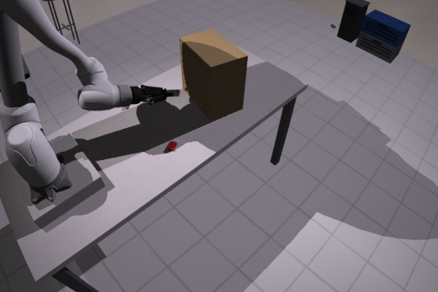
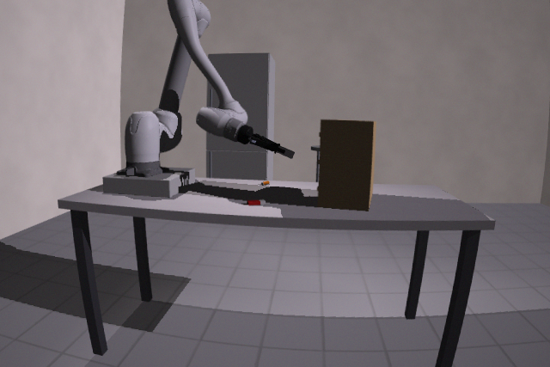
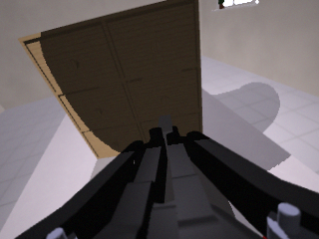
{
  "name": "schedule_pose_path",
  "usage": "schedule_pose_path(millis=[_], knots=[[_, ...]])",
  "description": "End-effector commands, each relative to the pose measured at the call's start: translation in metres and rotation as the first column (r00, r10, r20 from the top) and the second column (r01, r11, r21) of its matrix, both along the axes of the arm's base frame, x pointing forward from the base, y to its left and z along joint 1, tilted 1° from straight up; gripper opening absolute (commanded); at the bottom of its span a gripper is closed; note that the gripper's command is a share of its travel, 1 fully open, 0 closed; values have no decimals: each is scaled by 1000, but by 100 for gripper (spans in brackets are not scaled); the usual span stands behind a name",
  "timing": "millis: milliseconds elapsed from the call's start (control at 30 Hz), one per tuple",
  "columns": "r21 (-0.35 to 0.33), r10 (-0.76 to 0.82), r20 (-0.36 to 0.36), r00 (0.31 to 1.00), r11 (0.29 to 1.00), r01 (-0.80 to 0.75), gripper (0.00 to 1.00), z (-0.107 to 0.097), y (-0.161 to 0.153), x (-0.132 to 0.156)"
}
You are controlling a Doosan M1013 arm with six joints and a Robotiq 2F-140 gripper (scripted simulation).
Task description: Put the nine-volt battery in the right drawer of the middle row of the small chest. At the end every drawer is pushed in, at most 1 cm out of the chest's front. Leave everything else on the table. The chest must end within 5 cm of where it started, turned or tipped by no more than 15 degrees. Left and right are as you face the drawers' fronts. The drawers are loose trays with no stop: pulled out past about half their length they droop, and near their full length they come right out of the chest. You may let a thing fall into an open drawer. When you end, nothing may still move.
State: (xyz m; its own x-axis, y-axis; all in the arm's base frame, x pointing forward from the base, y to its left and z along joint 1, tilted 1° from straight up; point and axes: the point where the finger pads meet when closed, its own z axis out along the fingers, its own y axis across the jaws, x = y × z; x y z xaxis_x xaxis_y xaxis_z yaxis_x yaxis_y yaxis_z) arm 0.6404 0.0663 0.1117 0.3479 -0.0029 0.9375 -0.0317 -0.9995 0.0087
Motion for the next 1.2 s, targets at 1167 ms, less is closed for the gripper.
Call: schedule_pose_path(millis=[1167], knots=[[4,-1,-132,991,1000,2,0,12,0,-13]])
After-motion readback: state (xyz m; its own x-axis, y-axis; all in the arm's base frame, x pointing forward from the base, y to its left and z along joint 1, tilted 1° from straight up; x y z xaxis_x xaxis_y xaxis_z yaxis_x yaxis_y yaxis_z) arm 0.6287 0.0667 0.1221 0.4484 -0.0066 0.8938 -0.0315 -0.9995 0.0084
